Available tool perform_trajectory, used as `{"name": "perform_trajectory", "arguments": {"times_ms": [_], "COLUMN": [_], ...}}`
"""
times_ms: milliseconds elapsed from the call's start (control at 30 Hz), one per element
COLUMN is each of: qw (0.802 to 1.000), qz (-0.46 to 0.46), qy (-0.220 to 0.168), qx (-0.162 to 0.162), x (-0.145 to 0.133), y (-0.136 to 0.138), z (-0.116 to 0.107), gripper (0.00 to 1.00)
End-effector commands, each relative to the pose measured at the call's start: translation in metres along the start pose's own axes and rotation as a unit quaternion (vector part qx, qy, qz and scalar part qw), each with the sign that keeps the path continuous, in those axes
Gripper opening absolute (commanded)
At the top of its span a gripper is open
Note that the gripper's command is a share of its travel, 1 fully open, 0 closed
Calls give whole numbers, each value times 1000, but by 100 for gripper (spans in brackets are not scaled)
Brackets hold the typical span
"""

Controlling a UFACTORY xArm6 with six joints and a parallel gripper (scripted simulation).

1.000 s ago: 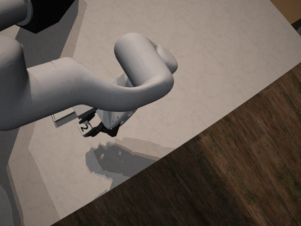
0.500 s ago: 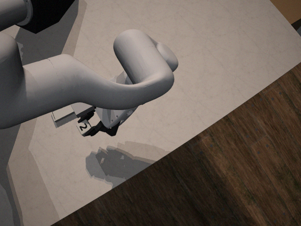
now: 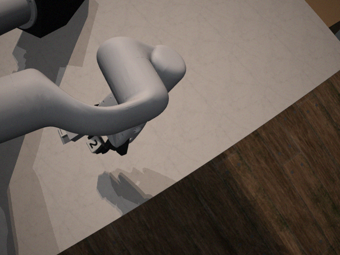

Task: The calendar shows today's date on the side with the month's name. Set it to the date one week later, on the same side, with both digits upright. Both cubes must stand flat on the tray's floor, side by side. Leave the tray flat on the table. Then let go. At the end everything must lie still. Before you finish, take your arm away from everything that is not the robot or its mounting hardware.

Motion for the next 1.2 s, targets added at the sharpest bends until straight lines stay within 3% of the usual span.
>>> {"name": "perform_trajectory", "arguments": {"times_ms": [0, 133, 367, 700, 933, 1167], "qw": [1000, 999, 991, 987, 965, 962], "qz": [0, 0, -1, -1, -1, -1], "qy": [-16, -32, -131, -159, -256, -268], "qx": [-1, -6, -29, -36, -58, -60], "x": [5, 8, 25, 33, 49, 53], "y": [-1, -2, -6, -8, -12, -12], "z": [-1, 0, 3, 5, 13, 14], "gripper": [29, 29, 29, 29, 29, 29]}}
Point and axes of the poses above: the point where the finger pads meet when closed, its own z axis out along the fingers, its own y axis across the jaws, x = y × z, the point moved 8 cm from there along -z, back along the fingers, and after that the axes turned 13 degrees about z, right-handed, at the moved point
